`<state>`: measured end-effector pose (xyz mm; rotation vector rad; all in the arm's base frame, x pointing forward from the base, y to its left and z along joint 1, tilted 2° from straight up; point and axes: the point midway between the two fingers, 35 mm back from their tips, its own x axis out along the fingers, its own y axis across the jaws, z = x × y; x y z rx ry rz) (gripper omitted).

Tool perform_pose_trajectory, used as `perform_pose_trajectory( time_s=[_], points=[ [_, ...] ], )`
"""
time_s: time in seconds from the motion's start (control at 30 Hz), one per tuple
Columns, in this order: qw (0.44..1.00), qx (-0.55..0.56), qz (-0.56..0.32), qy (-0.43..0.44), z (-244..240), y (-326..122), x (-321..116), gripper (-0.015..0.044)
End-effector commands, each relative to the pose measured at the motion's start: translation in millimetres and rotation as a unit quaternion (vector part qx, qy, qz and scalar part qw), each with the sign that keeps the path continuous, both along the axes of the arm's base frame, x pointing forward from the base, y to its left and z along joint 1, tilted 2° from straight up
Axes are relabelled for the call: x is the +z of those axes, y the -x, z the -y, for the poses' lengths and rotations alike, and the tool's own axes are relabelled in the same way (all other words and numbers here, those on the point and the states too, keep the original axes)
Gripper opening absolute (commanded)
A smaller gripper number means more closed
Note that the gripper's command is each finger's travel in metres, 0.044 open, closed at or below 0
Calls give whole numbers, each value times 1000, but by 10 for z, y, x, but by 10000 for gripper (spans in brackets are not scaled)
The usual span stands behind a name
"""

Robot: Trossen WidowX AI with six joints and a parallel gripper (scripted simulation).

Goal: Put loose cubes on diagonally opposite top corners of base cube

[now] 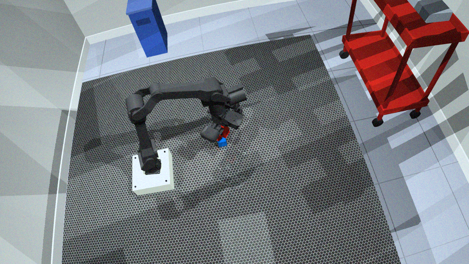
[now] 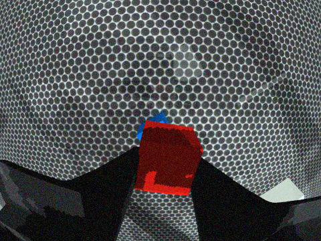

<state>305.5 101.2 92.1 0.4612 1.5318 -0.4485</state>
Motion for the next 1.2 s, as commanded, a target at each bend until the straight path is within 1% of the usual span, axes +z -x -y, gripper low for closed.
perform_pose_trajectory(
  time_s=[0.0, 0.17, 0.5, 0.97, 1.17],
  points=[
    [999, -32, 0, -1, -44, 45, -4, 105],
    [999, -32, 0, -1, -44, 45, -24, 105],
    [999, -38, -1, -1, -37, 60, -303, 105],
    [999, -38, -1, -1, -37, 60, -312, 105],
    [999, -36, 0, -1, -42, 50, -454, 105]
  ],
)
